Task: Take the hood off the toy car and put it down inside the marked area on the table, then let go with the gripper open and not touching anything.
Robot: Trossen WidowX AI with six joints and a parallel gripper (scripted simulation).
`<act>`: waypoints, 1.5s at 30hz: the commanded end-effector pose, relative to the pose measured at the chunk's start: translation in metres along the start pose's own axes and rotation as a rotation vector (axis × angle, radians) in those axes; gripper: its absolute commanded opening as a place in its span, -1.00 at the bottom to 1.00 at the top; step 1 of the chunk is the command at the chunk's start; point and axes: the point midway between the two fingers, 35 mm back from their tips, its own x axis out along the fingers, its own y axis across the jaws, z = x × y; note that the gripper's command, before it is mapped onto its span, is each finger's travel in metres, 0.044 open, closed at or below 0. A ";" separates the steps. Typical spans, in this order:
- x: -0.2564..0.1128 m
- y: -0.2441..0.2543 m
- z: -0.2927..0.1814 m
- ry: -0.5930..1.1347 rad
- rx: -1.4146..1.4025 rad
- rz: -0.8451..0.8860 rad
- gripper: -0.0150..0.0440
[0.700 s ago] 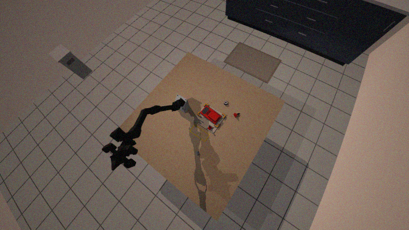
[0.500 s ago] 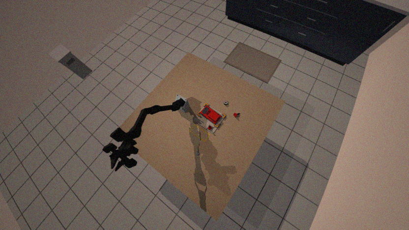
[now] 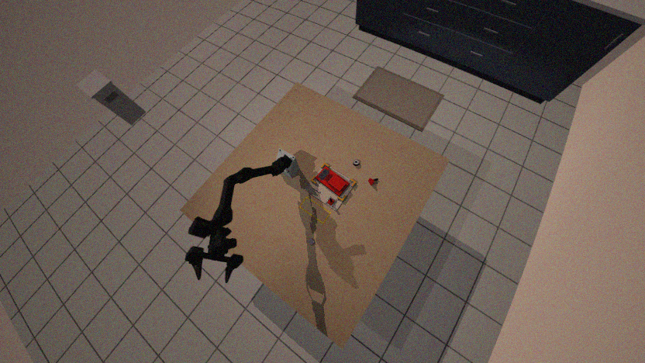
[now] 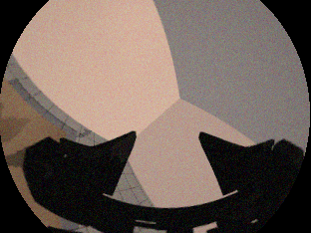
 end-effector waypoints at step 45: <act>-0.124 0.467 0.200 0.636 1.039 1.211 1.00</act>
